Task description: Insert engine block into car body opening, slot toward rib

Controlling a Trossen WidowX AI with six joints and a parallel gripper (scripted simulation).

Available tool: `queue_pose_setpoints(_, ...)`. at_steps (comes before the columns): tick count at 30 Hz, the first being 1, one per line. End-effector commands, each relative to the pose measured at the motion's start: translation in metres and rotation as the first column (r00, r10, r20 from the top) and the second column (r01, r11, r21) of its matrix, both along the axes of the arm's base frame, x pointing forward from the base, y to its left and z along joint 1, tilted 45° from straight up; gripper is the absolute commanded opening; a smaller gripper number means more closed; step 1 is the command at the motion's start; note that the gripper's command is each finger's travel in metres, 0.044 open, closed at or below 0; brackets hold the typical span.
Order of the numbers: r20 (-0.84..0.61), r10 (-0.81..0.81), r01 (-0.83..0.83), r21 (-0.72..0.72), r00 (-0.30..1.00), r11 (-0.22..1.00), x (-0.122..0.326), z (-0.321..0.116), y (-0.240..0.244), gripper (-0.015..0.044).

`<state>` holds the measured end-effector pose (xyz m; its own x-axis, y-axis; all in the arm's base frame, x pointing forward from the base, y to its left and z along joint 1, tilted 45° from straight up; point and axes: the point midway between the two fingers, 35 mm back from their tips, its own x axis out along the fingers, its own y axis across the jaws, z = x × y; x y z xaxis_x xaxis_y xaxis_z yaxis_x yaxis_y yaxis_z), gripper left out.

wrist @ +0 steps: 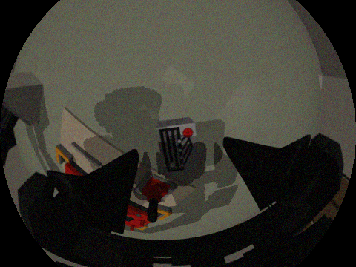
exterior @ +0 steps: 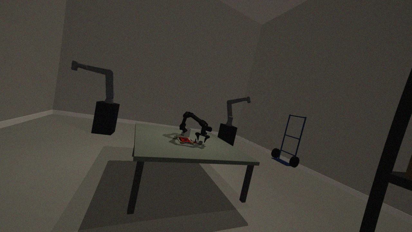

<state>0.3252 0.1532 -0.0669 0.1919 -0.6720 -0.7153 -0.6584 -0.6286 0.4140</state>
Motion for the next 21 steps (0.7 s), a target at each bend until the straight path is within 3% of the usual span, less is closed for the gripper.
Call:
queue_pose_setpoints(1,-0.007,0.002,-0.002,-0.011,1.0,1.0,-0.0005,-0.0037,-0.0064,0.044)
queue_pose_setpoints(12,-0.007,0.002,-0.002,-0.011,1.0,1.0,-0.0005,-0.0037,-0.0064,0.0151)
queue_pose_setpoints(19,-0.007,0.002,-0.002,-0.011,1.0,1.0,-0.0005,-0.0037,-0.0064,0.0105)
queue_pose_setpoints(21,-0.006,0.002,-0.002,-0.011,1.0,1.0,-0.0005,-0.0034,-0.006,0.0052)
